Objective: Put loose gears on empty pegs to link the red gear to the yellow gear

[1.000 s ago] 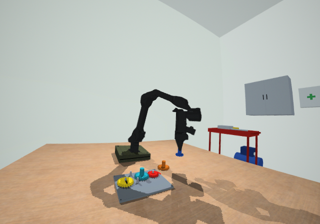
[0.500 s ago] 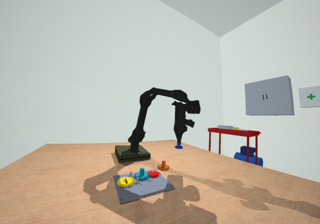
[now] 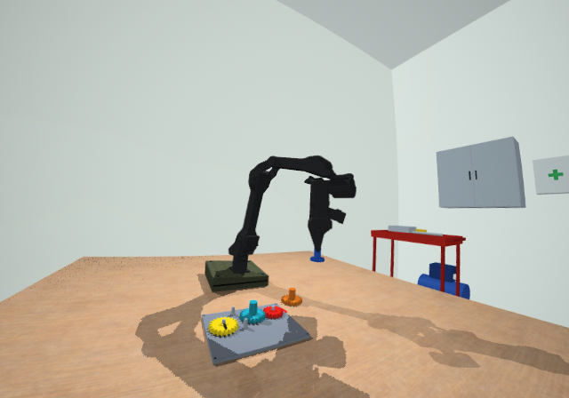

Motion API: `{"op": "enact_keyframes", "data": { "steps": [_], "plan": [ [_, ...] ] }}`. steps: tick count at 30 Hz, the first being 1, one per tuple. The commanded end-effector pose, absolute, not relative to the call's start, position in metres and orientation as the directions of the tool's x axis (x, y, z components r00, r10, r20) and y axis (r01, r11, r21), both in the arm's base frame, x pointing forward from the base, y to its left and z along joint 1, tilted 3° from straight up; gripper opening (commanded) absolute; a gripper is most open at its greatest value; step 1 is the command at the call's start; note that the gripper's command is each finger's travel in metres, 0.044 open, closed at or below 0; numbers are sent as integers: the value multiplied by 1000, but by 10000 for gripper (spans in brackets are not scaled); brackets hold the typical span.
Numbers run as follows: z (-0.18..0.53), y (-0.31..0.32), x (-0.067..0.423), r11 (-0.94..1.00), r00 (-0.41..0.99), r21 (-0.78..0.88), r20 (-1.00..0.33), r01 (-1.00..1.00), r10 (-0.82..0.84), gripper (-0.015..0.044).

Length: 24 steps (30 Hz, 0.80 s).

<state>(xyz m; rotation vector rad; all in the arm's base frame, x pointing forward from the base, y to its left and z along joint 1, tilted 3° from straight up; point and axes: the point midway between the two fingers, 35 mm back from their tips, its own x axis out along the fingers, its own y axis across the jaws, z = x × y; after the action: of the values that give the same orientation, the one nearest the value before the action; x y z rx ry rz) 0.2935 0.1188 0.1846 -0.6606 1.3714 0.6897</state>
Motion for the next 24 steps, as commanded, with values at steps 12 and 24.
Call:
{"op": "enact_keyframes", "data": {
  "steps": [12, 24],
  "plan": [
    [169, 87, 308, 640, 68, -20, -996, -768, 50, 0],
    [158, 60, 317, 640, 68, -22, -997, -768, 47, 0]
  ]
}}
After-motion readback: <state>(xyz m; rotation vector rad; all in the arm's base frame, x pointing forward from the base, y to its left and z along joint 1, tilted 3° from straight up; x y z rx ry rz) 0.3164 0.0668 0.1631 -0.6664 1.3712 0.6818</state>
